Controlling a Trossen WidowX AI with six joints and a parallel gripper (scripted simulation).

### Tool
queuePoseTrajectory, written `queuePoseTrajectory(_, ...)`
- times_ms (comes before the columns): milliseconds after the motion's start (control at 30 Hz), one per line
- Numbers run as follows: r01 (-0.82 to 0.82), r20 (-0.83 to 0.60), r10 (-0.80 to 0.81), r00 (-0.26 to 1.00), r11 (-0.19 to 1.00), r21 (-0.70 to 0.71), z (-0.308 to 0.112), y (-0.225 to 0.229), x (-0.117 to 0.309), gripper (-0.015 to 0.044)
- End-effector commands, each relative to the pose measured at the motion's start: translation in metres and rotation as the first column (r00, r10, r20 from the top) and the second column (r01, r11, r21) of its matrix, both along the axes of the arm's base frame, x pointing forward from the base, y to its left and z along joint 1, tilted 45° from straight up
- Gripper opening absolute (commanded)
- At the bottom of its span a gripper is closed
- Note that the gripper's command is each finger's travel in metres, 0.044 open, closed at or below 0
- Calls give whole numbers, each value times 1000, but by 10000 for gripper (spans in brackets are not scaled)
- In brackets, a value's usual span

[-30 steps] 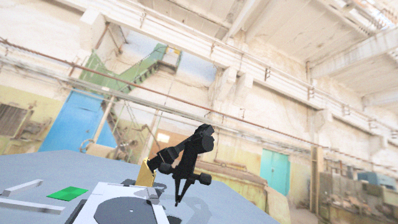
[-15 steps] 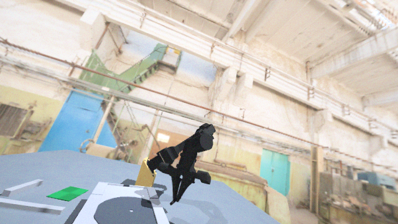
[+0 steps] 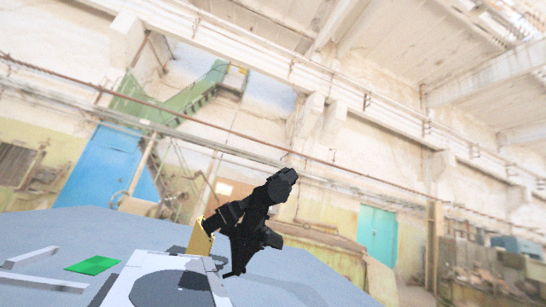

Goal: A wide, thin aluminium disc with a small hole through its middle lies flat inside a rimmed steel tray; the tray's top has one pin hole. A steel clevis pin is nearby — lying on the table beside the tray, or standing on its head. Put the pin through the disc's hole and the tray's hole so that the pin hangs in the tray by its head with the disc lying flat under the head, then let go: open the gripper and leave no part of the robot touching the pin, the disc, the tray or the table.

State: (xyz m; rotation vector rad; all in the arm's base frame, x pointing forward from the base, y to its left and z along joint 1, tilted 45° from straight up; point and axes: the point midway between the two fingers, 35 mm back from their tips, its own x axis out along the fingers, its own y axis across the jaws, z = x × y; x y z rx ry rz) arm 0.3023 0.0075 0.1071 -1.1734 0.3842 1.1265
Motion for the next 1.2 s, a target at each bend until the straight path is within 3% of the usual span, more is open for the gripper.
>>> queuePoseTrajectory(0, 111, -102, -104, 989, 991, 69, -3, -4, 3, 0)
queuePoseTrajectory(533, 512, -456, -392, 799, 841, 175, -10, -22, 11, 0)
queuePoseTrajectory(1167, 876, -799, -503, 328, 478, 59, -20, -43, 20, 0)
